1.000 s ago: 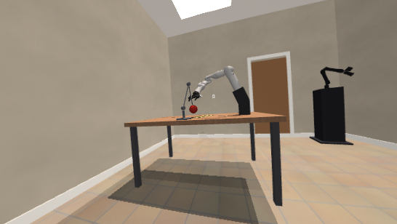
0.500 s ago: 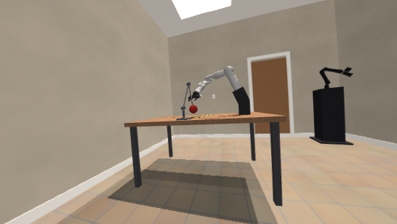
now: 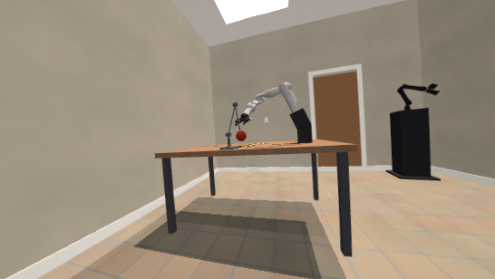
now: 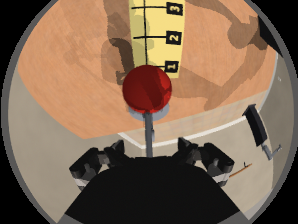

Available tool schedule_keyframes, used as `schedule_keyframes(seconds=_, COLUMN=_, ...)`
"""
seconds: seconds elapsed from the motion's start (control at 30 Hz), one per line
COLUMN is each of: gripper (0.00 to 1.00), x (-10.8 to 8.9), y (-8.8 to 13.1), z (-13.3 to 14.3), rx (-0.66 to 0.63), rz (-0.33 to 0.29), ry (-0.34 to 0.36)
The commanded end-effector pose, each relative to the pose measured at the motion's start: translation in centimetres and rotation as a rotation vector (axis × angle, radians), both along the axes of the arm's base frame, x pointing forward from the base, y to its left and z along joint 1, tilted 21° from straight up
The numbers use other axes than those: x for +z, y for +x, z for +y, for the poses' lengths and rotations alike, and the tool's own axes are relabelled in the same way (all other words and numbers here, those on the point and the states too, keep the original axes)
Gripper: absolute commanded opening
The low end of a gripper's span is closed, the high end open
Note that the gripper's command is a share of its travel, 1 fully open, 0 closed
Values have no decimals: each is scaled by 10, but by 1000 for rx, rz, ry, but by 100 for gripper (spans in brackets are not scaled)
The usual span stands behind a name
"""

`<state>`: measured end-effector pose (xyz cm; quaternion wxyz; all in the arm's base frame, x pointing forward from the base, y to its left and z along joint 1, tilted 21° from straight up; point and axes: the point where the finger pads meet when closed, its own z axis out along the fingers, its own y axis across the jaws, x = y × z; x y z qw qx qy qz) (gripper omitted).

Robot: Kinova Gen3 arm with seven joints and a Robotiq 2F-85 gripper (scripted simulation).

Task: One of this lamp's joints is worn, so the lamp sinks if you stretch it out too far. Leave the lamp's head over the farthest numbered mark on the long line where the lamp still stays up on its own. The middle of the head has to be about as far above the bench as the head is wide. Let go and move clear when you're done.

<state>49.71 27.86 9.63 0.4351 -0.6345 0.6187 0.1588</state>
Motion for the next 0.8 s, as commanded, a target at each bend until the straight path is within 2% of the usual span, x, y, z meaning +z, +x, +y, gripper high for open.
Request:
schedule_keyframes(seconds=0.0, gripper=100, x=8, y=-2, z=-11, rx=-4, rz=-8, ry=-5)
schedule_keyframes(seconds=0.37, gripper=100, x=36, y=-18, z=-46, rx=-4, rz=-8, ry=-5)
schedule_keyframes(seconds=0.77, gripper=100, x=57, y=-35, z=-72, rx=4, rz=2, ry=4)
